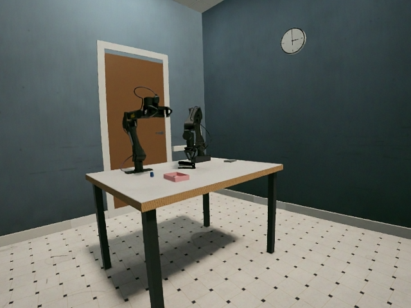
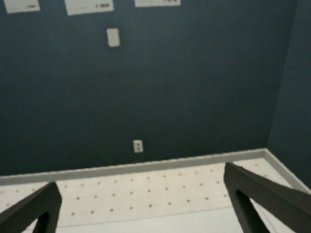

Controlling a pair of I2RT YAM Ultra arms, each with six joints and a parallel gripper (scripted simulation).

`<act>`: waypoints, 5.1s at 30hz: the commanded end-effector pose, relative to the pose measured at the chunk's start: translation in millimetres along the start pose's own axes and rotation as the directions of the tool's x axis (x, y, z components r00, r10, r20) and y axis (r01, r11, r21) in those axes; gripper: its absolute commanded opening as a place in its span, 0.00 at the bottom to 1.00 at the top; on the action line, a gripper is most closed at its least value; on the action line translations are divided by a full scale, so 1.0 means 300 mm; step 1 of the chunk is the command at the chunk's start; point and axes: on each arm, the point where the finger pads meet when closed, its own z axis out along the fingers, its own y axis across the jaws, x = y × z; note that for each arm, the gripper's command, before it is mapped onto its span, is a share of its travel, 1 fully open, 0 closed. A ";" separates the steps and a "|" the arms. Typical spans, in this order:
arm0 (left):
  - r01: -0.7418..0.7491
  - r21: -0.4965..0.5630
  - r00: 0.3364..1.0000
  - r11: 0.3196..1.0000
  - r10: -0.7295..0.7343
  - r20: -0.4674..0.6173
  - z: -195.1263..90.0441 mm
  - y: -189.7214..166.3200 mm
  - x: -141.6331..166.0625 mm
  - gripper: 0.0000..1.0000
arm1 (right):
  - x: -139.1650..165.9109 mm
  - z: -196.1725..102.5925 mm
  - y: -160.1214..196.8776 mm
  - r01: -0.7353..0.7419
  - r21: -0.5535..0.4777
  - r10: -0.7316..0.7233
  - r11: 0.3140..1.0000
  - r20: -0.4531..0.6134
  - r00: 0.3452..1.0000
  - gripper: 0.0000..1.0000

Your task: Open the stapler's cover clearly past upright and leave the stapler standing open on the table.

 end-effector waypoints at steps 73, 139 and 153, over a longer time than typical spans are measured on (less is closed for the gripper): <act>0.050 -0.004 0.999 0.999 -0.050 0.002 0.211 -0.012 -0.013 0.48 | -0.033 -0.015 -0.008 -0.008 0.012 0.007 1.000 0.029 1.000 1.00; 0.043 0.004 0.999 0.999 -0.043 0.003 0.203 -0.022 -0.011 0.33 | 0.748 -0.568 0.350 -0.082 -0.011 0.082 0.997 -0.058 0.995 1.00; 0.043 0.004 0.999 0.999 -0.043 0.003 0.203 -0.022 -0.011 0.33 | 0.818 -0.784 0.619 -0.286 -0.288 0.255 0.914 -0.142 0.957 1.00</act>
